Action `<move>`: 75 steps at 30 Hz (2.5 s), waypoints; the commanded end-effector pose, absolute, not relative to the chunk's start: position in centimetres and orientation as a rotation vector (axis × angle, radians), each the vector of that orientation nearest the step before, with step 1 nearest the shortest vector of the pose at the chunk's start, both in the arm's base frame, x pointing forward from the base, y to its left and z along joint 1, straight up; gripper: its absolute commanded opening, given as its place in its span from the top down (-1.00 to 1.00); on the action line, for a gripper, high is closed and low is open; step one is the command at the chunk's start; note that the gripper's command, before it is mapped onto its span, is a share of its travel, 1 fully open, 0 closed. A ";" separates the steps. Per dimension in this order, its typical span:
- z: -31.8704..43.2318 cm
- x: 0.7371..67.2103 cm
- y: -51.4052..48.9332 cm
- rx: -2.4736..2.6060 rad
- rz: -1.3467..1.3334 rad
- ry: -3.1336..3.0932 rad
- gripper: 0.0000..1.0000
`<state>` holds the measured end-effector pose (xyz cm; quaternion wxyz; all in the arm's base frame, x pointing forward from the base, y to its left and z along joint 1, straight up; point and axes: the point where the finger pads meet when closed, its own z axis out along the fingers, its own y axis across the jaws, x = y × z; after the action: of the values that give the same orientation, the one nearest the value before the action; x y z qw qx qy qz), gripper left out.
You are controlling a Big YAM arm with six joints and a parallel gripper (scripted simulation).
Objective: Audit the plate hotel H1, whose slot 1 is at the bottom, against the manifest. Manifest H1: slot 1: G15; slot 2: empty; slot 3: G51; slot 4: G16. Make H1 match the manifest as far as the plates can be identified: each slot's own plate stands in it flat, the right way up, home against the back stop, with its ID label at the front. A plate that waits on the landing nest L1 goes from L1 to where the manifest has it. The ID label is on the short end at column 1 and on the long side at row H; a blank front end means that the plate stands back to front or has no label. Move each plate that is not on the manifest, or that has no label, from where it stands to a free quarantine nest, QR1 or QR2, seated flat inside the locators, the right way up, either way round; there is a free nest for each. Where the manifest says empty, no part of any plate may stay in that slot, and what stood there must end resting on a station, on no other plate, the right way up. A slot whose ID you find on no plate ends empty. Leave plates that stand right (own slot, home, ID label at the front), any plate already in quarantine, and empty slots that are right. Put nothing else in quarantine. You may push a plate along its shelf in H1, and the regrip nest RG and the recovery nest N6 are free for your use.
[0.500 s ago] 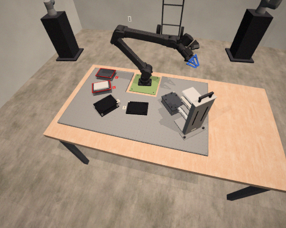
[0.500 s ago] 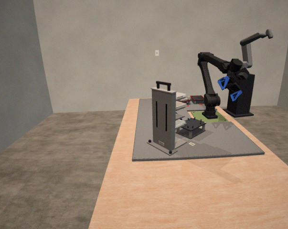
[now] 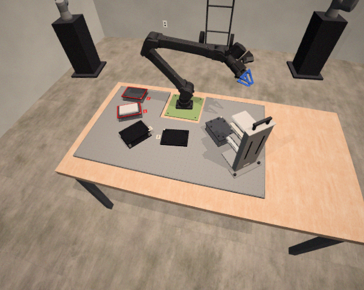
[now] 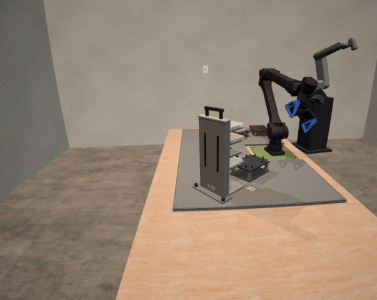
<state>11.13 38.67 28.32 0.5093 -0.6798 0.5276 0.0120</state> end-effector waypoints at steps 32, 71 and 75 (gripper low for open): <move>30.3 20.2 35.8 -1.493 -0.048 1.604 1.00; 29.8 28.4 28.3 -1.250 -0.105 1.990 1.00; 28.1 29.2 27.1 -1.247 -0.135 2.080 1.00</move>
<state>27.28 26.66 24.55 0.3287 -0.5143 0.7898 -0.0607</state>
